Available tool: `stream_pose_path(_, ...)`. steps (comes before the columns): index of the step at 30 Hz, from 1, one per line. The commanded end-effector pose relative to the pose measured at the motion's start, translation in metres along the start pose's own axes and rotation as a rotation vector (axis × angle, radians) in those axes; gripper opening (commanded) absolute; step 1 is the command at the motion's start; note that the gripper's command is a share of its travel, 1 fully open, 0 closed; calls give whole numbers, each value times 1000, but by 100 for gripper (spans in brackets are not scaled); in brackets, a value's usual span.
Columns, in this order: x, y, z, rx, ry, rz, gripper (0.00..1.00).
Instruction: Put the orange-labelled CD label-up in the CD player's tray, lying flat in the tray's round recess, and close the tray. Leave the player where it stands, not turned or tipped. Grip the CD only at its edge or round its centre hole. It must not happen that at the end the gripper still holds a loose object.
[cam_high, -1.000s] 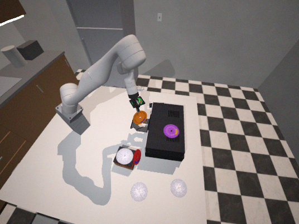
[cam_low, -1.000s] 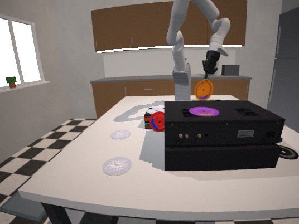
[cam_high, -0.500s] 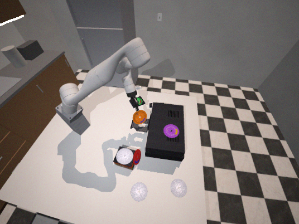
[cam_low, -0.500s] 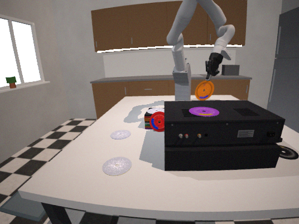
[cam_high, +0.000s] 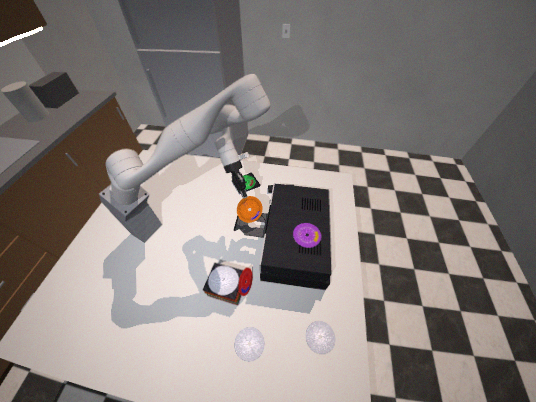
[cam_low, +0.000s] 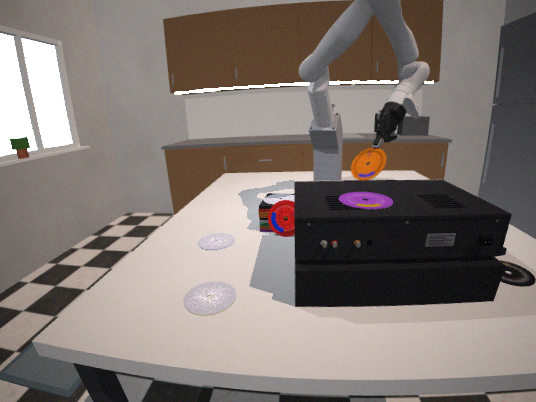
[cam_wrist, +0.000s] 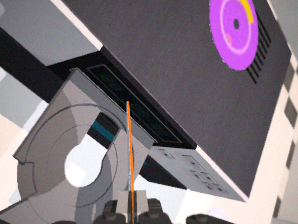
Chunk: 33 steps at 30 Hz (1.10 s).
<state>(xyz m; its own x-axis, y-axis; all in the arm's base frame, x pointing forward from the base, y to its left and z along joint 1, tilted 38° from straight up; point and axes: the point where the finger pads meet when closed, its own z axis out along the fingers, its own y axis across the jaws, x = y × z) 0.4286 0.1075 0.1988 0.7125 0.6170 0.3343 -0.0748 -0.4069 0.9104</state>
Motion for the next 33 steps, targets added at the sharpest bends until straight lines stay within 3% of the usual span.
stream_pose_path(1, -2, -21, -2, -50, 4, -30, 11)
stream_pose_path(21, -3, -48, 2, -255, 7, -29, 11)
stream_pose_path(33, -3, -58, 4, -329, 8, -29, 11)
